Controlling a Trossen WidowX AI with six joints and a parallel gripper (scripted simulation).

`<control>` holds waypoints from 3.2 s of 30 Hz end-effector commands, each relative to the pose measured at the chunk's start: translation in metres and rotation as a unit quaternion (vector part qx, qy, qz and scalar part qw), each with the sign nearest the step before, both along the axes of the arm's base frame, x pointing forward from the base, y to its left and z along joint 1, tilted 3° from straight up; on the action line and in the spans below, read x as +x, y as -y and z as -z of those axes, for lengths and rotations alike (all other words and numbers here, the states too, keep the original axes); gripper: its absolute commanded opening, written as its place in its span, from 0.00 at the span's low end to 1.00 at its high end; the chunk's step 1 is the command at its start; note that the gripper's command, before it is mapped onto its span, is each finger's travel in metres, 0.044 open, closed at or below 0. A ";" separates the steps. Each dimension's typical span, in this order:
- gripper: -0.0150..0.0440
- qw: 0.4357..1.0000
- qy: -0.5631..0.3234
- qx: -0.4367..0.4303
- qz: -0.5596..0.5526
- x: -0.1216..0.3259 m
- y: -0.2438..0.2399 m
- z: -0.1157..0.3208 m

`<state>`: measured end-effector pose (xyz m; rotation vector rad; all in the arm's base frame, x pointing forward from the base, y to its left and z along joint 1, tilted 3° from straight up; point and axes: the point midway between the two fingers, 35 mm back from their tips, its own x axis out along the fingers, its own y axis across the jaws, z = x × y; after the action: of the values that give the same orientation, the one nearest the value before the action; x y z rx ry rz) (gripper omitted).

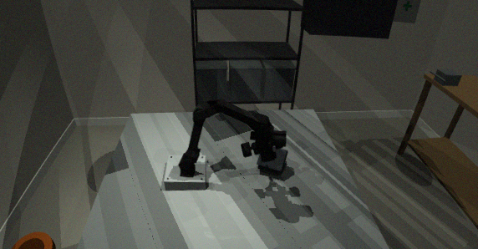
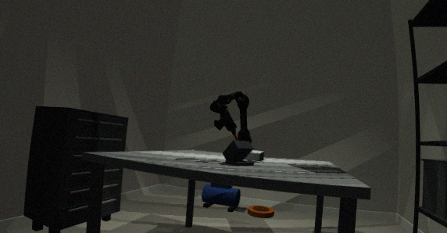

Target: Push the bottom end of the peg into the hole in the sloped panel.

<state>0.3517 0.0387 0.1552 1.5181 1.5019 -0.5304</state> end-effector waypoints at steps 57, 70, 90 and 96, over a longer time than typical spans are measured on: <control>0.25 0.984 -0.020 0.106 0.144 0.029 0.019 0.014; 0.25 0.984 -0.015 0.108 0.140 0.032 0.015 0.021; 0.25 0.984 -0.011 0.109 0.138 0.038 0.003 0.032; 0.25 0.984 -0.010 0.109 0.138 0.038 0.004 0.031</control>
<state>0.3901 0.0349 0.1243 1.9160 1.4073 -0.5546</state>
